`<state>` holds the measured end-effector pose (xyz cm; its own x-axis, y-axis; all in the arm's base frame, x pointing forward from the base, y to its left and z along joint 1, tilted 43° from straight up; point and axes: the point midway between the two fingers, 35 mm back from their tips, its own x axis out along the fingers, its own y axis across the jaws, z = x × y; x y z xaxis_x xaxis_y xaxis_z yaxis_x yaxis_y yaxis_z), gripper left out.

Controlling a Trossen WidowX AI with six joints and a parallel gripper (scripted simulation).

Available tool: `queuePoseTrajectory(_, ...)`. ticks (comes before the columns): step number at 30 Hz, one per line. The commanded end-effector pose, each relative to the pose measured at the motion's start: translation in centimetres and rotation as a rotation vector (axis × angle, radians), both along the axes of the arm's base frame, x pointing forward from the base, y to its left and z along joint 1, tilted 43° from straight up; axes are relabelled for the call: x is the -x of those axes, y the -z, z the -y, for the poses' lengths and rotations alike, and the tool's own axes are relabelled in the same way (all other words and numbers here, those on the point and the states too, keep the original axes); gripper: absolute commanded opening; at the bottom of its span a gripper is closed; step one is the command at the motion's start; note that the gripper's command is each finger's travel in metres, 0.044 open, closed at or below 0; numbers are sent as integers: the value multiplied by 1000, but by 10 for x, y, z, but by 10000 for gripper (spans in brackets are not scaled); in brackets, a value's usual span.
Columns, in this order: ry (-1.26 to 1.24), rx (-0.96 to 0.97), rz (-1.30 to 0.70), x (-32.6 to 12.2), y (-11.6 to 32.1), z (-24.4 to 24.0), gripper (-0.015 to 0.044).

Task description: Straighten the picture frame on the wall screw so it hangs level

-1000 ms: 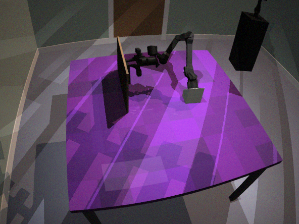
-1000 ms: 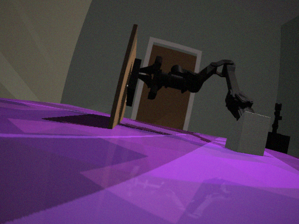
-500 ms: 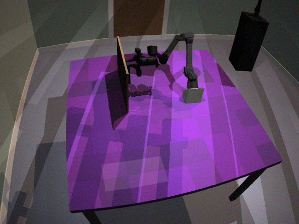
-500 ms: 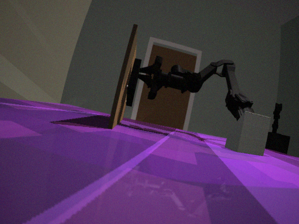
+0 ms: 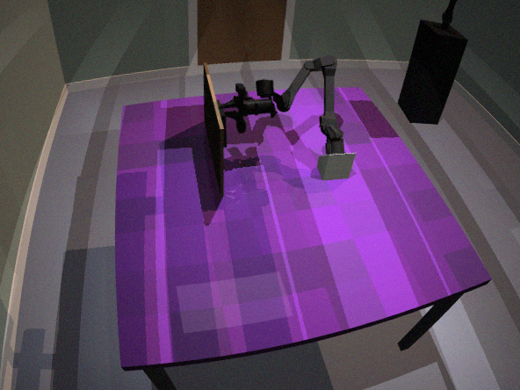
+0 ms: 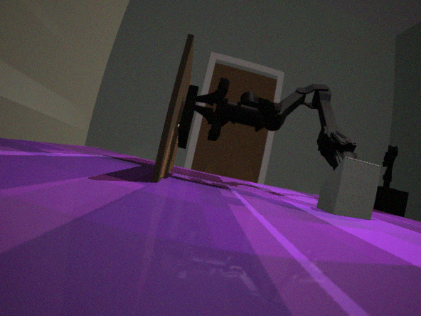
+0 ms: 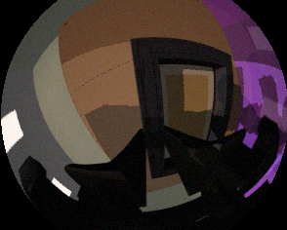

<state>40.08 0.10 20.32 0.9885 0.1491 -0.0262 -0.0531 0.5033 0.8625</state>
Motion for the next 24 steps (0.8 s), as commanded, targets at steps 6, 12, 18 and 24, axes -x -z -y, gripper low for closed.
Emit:
queuePoseTrajectory(6, 0, 53, 10, 0, 0, 0, 0)
queuePoseTrajectory(12, -1, 87, 15, 0, 1, 0, 0)
queuePoseTrajectory(18, -2, 118, 20, 0, 1, 0, 0)
queuePoseTrajectory(24, -2, 138, 23, 0, 1, 0, 0)
